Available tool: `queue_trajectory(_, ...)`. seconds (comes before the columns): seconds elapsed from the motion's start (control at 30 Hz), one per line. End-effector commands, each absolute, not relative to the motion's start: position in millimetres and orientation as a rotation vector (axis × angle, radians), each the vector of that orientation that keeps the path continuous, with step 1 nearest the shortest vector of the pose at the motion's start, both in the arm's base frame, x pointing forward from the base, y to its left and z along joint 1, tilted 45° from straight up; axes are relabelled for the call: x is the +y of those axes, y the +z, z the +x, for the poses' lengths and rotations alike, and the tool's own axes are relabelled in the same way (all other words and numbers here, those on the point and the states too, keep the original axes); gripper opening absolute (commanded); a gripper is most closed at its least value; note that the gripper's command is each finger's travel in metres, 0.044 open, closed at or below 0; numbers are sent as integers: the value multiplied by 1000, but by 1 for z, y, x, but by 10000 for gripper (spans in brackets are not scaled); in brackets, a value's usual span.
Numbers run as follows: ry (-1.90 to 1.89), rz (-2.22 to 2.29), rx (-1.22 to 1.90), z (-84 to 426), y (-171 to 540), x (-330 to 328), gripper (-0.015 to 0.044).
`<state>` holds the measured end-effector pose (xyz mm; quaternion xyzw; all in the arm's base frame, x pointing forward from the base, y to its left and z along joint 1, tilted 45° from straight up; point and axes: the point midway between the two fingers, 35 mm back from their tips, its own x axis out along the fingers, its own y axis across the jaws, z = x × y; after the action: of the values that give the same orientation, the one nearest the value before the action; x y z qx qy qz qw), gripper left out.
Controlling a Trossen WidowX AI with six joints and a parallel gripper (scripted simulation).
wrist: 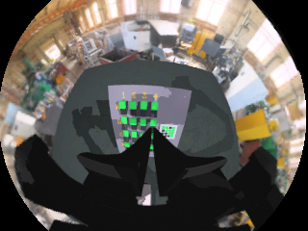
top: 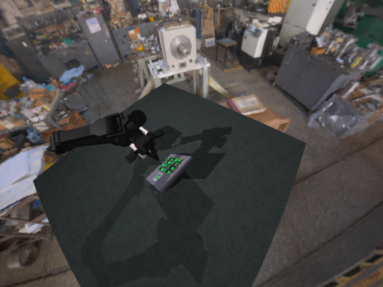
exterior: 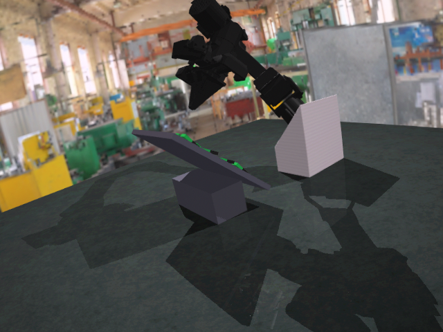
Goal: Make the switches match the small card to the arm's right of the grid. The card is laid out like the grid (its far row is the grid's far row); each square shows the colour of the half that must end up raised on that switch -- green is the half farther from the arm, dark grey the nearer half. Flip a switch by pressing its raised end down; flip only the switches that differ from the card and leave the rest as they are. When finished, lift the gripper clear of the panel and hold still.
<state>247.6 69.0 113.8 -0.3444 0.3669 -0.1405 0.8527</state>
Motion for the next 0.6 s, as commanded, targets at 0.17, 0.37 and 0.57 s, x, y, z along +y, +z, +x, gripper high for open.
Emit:
queue_trajectory(0.17,-293,-743,741,273,97,48,0)
queue_trajectory(0.37,-293,-743,740,276,95,46,0)
queue_trajectory(0.57,-294,-744,739,281,91,42,0)
